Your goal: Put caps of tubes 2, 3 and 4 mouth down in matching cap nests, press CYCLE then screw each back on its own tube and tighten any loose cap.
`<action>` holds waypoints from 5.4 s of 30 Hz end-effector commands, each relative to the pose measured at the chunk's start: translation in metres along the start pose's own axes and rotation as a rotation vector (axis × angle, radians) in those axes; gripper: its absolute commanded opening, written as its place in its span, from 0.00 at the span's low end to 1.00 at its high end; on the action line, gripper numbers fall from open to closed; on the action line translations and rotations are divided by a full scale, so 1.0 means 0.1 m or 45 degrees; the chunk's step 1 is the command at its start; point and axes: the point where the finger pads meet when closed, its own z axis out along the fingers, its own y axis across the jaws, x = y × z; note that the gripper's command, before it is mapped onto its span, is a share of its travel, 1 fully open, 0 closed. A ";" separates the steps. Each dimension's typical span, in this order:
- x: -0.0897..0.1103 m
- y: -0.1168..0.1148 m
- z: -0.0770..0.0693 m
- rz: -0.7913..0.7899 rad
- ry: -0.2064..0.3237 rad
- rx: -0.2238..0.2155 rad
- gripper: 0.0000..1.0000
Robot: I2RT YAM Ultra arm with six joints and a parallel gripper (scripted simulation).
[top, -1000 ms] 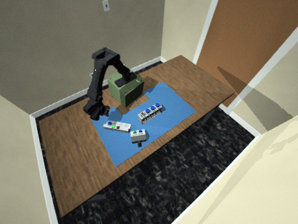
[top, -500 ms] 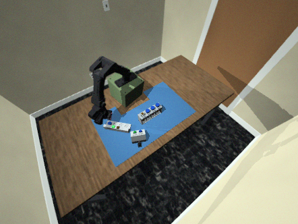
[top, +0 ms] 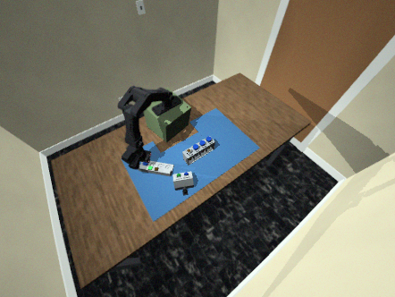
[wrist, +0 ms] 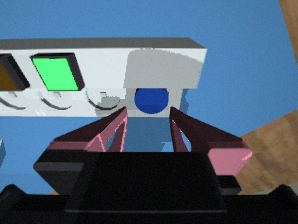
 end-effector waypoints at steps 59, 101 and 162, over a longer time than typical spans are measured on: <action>-0.19 -0.05 0.04 -0.008 -0.065 0.016 0.47; -0.14 -0.03 -1.11 -0.009 -0.066 0.017 0.00; 0.78 2.82 -1.28 -1.670 -0.050 0.045 0.00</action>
